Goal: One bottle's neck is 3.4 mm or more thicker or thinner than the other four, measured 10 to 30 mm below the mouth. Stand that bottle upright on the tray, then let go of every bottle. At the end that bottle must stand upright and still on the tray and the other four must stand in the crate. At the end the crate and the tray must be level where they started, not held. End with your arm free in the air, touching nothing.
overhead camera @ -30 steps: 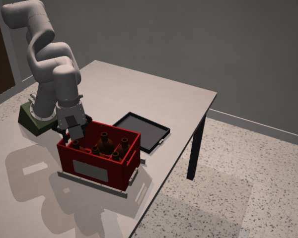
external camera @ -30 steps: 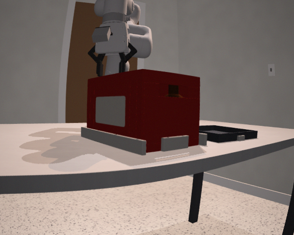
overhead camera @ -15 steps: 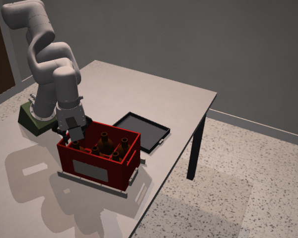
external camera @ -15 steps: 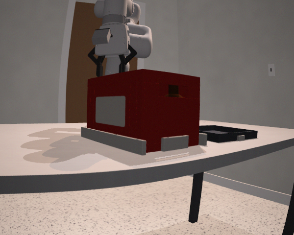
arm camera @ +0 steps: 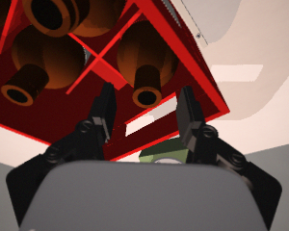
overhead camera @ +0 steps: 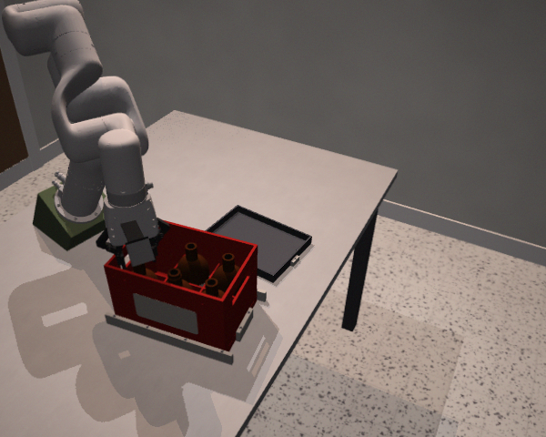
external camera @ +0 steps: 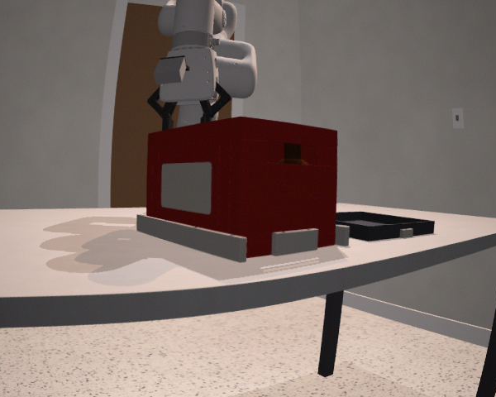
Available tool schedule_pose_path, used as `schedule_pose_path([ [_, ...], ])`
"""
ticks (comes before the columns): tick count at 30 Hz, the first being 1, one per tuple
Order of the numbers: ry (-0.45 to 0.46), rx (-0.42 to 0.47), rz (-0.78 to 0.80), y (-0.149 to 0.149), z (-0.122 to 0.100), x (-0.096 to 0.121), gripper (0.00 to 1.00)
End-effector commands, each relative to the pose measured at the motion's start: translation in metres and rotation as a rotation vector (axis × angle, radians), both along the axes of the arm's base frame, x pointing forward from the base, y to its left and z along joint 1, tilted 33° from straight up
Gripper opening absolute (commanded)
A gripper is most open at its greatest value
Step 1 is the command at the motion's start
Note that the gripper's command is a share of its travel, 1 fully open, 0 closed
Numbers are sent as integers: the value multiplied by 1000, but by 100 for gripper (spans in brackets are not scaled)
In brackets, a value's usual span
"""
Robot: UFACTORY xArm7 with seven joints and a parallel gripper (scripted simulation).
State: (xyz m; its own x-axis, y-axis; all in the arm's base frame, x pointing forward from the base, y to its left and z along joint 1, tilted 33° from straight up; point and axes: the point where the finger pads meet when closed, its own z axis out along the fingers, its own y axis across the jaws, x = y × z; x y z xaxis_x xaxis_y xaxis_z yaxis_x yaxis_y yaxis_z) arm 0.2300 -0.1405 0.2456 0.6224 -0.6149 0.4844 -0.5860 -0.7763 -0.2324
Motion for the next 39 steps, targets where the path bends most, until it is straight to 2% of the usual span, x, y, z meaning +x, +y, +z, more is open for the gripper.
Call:
schedule_pose_path([
  [1, -3, -2, -1, -1, -1, 2, 65],
  [16, -3, -2, -1, -3, -13, 9, 65],
  [39, -3, -2, -1, -3, -15, 11, 65],
])
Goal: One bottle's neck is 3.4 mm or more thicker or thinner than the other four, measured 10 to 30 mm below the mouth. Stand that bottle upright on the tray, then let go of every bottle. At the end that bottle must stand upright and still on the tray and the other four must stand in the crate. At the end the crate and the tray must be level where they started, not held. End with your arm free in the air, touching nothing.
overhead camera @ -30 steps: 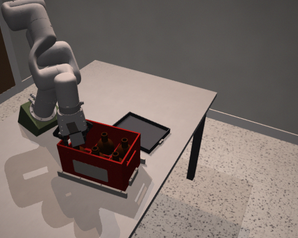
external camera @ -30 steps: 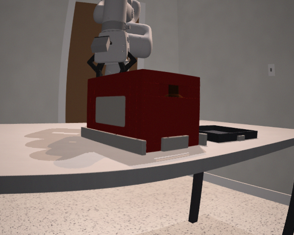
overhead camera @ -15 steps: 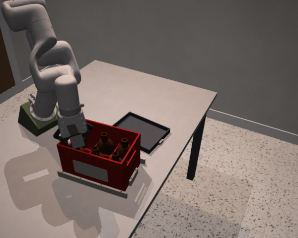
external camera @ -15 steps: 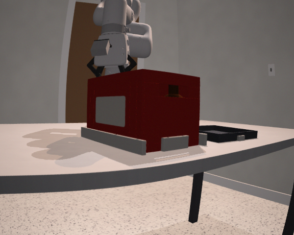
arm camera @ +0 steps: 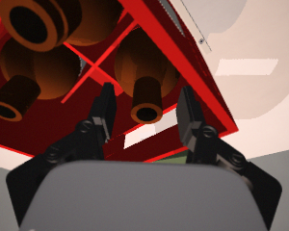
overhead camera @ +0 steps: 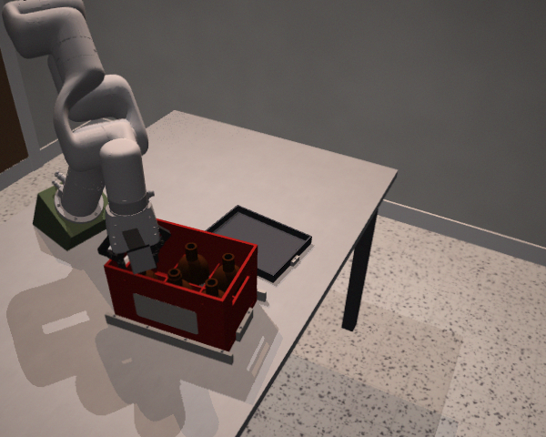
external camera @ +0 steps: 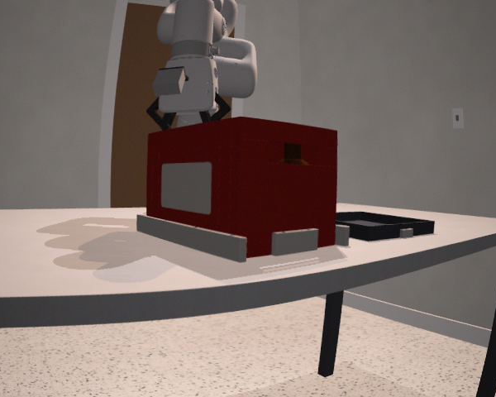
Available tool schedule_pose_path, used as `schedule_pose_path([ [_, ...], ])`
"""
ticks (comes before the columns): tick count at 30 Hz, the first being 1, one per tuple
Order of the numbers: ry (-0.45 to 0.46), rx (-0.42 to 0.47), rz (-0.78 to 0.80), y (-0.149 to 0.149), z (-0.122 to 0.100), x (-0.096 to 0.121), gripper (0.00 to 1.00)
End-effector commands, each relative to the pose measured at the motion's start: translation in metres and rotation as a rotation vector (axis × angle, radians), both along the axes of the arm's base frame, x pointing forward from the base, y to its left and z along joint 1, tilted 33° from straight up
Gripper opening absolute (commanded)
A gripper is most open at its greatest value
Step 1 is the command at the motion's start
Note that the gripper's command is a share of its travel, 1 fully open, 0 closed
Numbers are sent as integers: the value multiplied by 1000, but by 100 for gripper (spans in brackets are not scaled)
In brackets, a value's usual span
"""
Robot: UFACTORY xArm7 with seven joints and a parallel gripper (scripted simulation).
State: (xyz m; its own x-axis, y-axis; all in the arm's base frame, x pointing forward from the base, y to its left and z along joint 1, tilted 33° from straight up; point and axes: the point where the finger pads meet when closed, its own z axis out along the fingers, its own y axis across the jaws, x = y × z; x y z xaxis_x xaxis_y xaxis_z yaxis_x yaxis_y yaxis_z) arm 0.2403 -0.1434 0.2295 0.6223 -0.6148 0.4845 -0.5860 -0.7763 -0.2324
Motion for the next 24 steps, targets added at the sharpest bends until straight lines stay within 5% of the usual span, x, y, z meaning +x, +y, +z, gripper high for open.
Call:
schedule_pose_path([
  [1, -3, -2, -1, -1, 1, 0, 65],
  [2, -3, -2, -1, -1, 1, 0, 65],
  [3, -3, -2, -1, -1, 1, 0, 0],
  [24, -3, -2, -1, -1, 1, 0, 0],
])
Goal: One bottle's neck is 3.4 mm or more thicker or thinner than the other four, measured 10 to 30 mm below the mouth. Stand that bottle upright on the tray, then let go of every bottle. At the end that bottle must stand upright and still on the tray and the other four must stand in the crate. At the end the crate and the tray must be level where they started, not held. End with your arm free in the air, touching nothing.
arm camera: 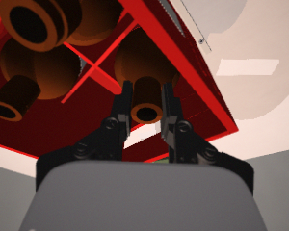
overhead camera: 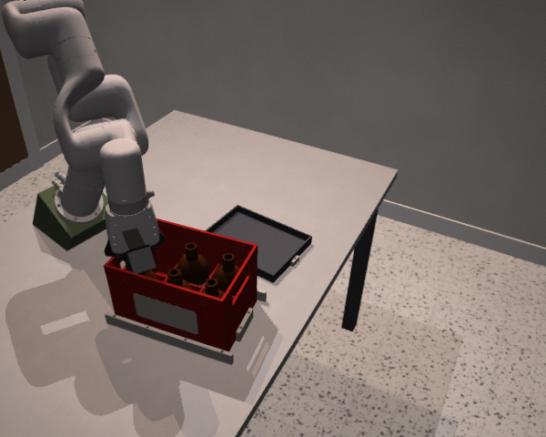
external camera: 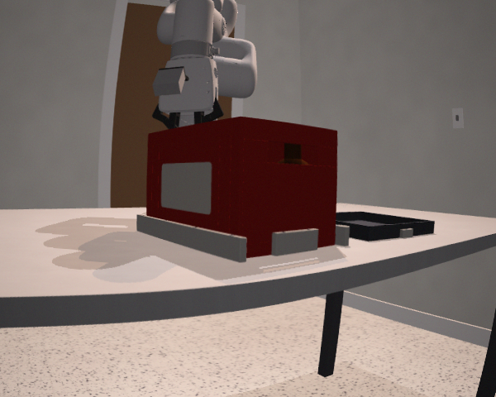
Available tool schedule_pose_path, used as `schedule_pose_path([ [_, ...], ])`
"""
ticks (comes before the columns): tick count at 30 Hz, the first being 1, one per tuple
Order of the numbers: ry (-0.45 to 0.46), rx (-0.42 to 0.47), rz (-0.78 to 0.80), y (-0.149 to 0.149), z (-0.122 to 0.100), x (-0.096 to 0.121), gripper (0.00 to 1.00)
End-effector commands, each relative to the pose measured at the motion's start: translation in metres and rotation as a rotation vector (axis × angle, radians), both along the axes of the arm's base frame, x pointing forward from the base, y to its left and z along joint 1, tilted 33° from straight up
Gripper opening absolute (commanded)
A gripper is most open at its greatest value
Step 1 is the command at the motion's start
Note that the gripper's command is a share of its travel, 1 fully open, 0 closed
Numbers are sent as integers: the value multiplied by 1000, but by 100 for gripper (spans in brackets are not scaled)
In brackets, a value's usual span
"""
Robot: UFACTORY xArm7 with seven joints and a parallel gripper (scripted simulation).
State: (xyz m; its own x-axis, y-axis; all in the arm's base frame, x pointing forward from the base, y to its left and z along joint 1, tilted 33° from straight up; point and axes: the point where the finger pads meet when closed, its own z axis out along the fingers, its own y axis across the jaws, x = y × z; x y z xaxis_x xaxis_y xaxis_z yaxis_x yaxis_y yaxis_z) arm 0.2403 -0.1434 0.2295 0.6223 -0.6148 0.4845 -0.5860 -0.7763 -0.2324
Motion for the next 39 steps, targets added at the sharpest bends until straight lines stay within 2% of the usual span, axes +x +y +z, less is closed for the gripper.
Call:
schedule_pose_path([
  [1, -3, -2, -1, -1, 1, 0, 0],
  [23, -3, -2, -1, -1, 1, 0, 0],
  [24, -3, -2, -1, -1, 1, 0, 65],
  [39, -3, -2, -1, -1, 1, 0, 65],
])
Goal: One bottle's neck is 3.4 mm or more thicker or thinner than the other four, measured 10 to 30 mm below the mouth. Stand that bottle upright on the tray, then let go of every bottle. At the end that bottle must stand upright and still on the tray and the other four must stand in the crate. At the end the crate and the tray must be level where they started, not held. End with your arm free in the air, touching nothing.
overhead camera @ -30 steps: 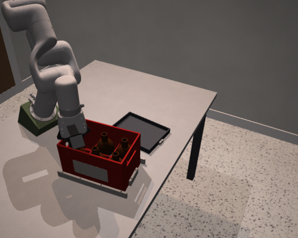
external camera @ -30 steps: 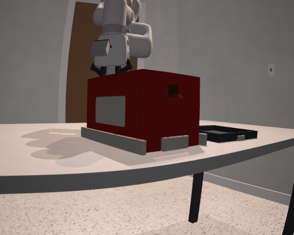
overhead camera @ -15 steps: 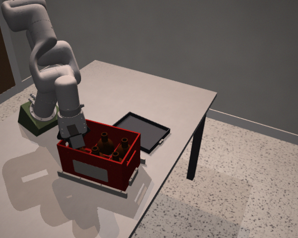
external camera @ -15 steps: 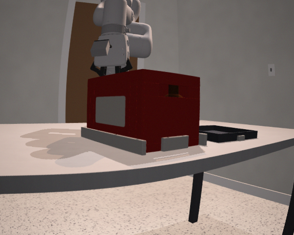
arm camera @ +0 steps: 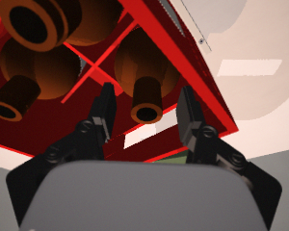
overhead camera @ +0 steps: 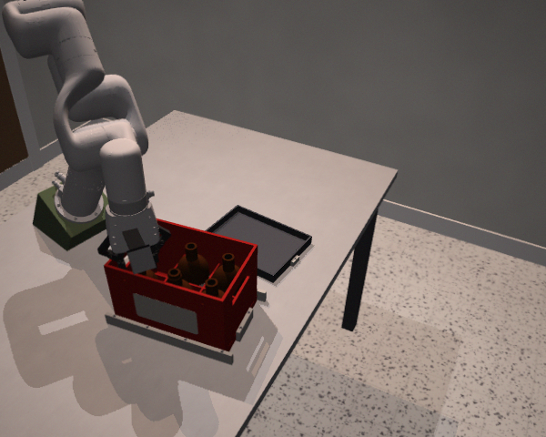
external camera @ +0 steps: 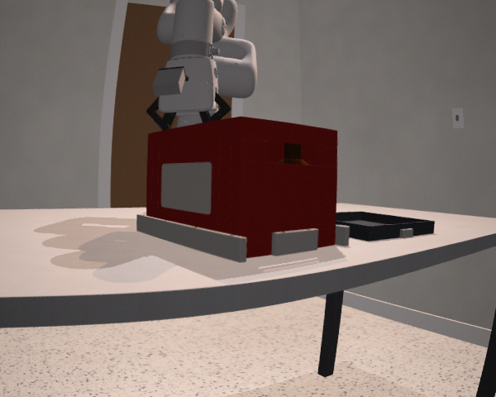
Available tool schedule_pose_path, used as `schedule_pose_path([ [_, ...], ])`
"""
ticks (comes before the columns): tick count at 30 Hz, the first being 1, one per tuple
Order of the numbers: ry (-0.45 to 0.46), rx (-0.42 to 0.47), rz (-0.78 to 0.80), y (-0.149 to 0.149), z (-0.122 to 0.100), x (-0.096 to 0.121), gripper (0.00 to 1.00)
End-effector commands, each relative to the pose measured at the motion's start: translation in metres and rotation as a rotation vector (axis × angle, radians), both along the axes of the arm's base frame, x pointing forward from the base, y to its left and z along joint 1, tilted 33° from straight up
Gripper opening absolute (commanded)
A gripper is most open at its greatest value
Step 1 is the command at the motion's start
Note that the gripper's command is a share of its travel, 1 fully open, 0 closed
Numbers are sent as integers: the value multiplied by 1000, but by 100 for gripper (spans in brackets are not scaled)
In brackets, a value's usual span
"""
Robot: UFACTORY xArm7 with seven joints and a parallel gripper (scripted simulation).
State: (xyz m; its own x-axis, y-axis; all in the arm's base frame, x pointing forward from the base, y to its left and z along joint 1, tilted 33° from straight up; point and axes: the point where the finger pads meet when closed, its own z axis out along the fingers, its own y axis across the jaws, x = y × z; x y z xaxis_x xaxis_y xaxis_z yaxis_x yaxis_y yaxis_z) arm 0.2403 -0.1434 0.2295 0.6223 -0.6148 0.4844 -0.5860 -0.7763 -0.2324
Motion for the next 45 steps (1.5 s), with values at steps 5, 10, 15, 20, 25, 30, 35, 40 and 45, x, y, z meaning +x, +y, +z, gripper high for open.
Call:
schedule_pose_path([
  [5, -3, -2, -1, -1, 2, 0, 65],
  [10, -3, -2, -1, -1, 2, 0, 65],
  [15, -3, -2, -1, -1, 2, 0, 65],
  [20, -3, -2, -1, -1, 2, 0, 65],
  [25, -3, -2, -1, 0, 3, -1, 65],
  [30, -3, -2, -1, 1, 9, -4, 65],
  [35, -3, -2, -1, 2, 14, -8, 65],
  [40, -3, -2, -1, 4, 26, -15, 65],
  [45, -3, -2, -1, 6, 41, -24, 65],
])
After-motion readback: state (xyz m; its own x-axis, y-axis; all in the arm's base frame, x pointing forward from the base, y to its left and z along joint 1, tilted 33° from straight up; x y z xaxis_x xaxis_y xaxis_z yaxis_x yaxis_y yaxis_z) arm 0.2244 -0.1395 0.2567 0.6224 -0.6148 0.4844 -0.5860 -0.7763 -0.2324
